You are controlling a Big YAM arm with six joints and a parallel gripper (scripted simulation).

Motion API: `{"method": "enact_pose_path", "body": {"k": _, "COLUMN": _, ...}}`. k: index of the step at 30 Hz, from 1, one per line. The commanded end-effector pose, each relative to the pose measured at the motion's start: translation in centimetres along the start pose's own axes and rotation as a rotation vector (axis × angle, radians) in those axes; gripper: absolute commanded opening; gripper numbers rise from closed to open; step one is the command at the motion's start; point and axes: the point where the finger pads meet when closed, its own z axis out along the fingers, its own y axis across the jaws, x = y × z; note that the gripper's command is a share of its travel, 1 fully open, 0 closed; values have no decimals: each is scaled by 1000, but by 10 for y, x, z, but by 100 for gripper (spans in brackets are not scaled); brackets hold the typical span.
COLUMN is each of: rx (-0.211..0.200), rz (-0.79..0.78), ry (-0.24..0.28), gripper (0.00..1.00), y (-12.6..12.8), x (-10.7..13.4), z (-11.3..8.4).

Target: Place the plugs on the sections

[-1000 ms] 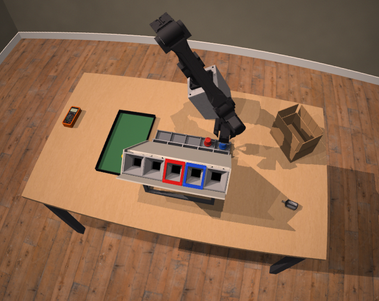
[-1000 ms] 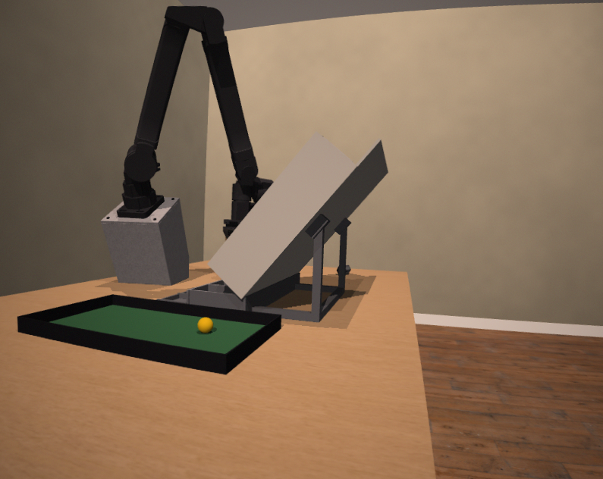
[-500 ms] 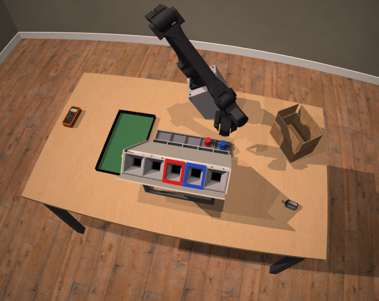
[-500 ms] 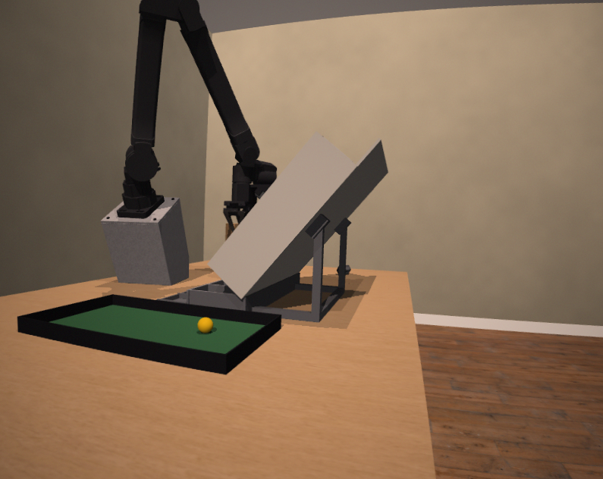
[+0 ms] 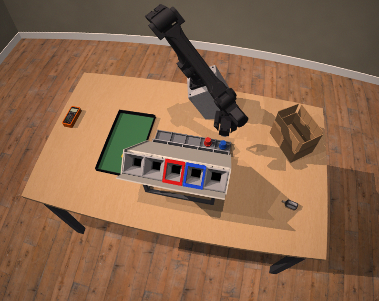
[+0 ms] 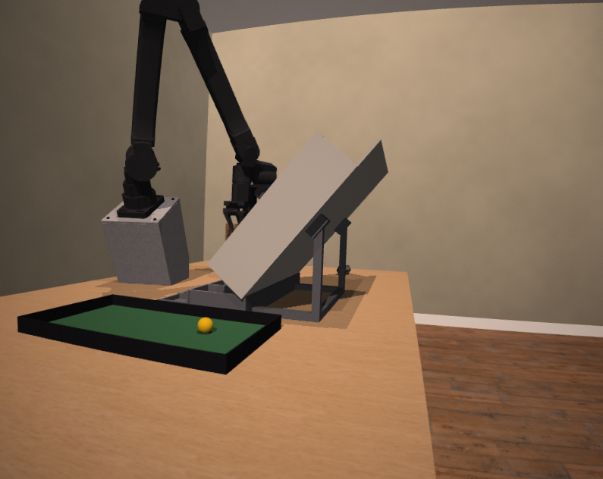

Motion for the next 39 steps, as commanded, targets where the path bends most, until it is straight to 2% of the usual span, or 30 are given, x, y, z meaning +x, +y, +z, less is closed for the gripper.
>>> {"method": "enact_pose_path", "body": {"k": 1, "rx": -18, "rz": 28, "ry": -16, "gripper": 59, "y": 10, "x": -16, "z": -7}}
{"method": "enact_pose_path", "body": {"k": 14, "rx": -19, "rz": 29, "ry": -16, "gripper": 59, "y": 9, "x": -16, "z": -8}}
{"method": "enact_pose_path", "body": {"k": 16, "rx": -24, "rz": 34, "ry": -21, "gripper": 59, "y": 6, "x": -17, "z": -12}}
{"method": "enact_pose_path", "body": {"k": 20, "rx": -3, "rz": 3, "ry": 1, "gripper": 59, "y": -9, "x": -3, "z": -9}}
{"method": "enact_pose_path", "body": {"k": 25, "rx": -1, "rz": 7, "ry": 2, "gripper": 59, "y": -18, "x": -3, "z": -16}}
{"method": "enact_pose_path", "body": {"k": 26, "rx": -12, "rz": -6, "ry": -16, "gripper": 59, "y": -13, "x": -7, "z": -25}}
{"method": "enact_pose_path", "body": {"k": 28, "rx": 0, "rz": 6, "ry": 2, "gripper": 59, "y": -30, "x": -3, "z": -27}}
{"method": "enact_pose_path", "body": {"k": 33, "rx": 0, "rz": 6, "ry": 2, "gripper": 59, "y": -55, "x": -3, "z": -51}}
{"method": "enact_pose_path", "body": {"k": 34, "rx": -11, "rz": 14, "ry": -12, "gripper": 59, "y": -57, "x": -12, "z": -62}}
{"method": "enact_pose_path", "body": {"k": 39, "rx": -27, "rz": 26, "ry": -32, "gripper": 59, "y": -84, "x": -25, "z": -100}}
